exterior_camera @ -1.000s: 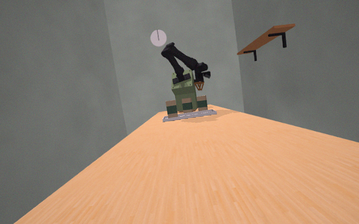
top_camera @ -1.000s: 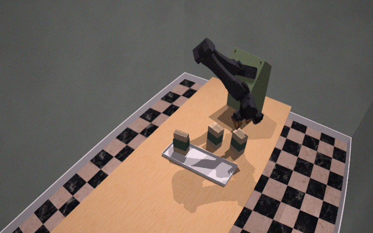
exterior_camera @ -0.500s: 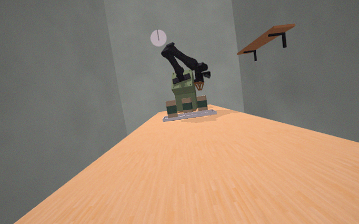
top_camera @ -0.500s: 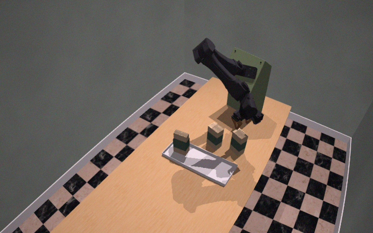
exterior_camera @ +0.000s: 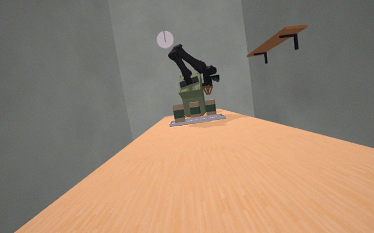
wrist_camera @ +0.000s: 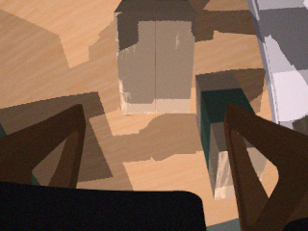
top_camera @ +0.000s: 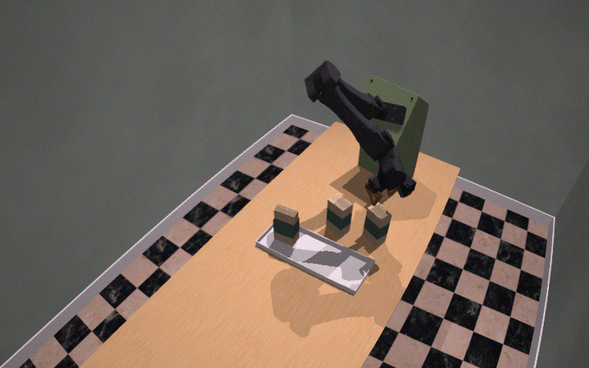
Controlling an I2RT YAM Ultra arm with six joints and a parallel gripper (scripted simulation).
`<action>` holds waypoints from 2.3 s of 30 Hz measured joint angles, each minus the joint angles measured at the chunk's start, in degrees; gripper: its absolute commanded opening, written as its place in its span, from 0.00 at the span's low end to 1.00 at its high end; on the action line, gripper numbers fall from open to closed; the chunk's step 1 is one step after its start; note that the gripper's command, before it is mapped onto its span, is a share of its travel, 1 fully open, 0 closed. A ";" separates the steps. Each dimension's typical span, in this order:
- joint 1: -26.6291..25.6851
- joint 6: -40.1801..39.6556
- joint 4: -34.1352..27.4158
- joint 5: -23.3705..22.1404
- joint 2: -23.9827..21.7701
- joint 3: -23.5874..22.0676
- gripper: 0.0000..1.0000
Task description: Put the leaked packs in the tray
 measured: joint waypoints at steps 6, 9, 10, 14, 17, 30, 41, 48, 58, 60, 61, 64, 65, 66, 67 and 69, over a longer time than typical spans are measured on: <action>-4.26 -3.15 5.40 -1.51 3.43 -0.92 0.79; -5.77 -4.66 7.76 -2.29 5.22 -1.31 0.79; -5.86 -5.05 8.35 -2.47 5.44 -1.44 0.79; -5.84 -6.25 10.54 -3.17 5.44 -1.51 0.79; -5.84 -6.69 11.47 -3.41 5.44 -1.51 0.79; -5.84 -7.19 12.44 -3.67 5.44 -1.51 0.79; -5.84 -7.19 12.48 -3.69 5.44 -1.51 0.79; -5.84 -7.19 12.48 -3.69 5.44 -1.51 0.79; -5.84 -7.19 12.57 -3.69 5.77 -1.51 0.79; -5.84 -7.19 12.57 -3.69 5.77 -1.51 0.79; -5.84 -7.19 12.57 -3.72 5.77 -1.51 0.79; -5.84 -7.19 12.57 -3.72 5.77 -1.51 0.79; -5.84 -7.19 12.57 -3.69 5.77 -1.51 0.79; -5.84 -7.19 12.57 -3.69 5.77 -1.51 0.79; -5.84 -7.19 12.57 -3.69 5.77 -1.51 0.79; -5.84 -7.19 12.68 -3.69 5.92 -1.51 0.79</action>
